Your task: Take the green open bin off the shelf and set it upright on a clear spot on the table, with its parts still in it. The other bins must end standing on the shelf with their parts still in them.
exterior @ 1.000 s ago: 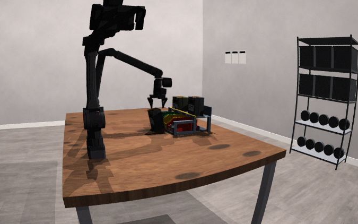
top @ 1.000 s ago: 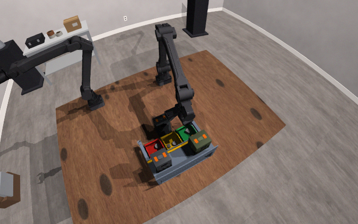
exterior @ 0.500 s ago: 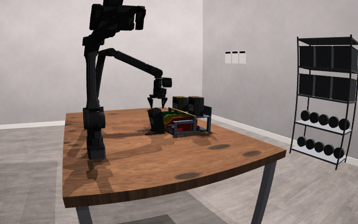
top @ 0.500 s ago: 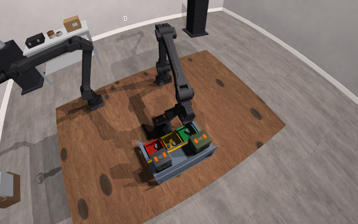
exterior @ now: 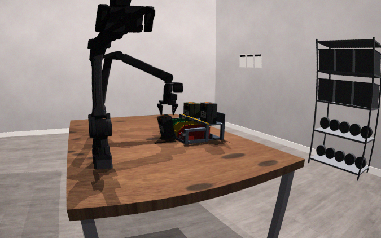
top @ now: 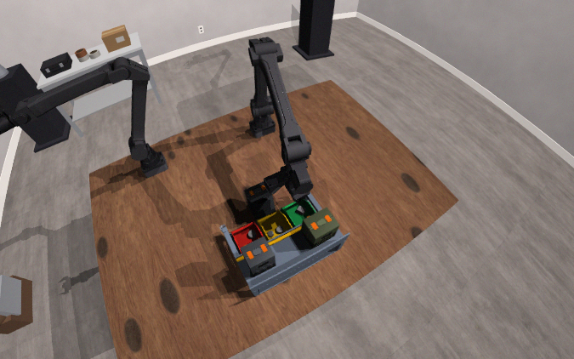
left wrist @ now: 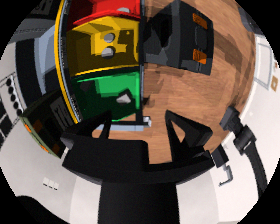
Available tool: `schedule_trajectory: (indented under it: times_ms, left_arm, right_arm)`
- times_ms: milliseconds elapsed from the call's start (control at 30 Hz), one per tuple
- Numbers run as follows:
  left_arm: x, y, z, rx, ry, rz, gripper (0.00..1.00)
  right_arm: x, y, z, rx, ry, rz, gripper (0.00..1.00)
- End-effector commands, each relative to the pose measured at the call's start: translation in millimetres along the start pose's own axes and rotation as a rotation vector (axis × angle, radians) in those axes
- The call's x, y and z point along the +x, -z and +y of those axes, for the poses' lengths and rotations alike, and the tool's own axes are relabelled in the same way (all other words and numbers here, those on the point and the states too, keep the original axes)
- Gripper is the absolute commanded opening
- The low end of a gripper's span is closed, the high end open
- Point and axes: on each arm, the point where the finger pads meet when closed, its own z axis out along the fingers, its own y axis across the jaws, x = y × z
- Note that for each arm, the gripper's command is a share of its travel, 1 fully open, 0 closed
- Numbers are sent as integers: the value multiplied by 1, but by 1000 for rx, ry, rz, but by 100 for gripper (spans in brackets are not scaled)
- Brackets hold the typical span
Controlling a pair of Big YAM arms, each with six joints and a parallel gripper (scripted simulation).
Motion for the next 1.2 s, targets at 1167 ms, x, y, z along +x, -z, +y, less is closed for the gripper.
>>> schedule_trajectory:
  times_ms: [1167]
  left_arm:
    - [-3, -58, 2, 4, -4, 1, 90]
  right_arm:
    - [-19, 7, -5, 7, 9, -53, 100]
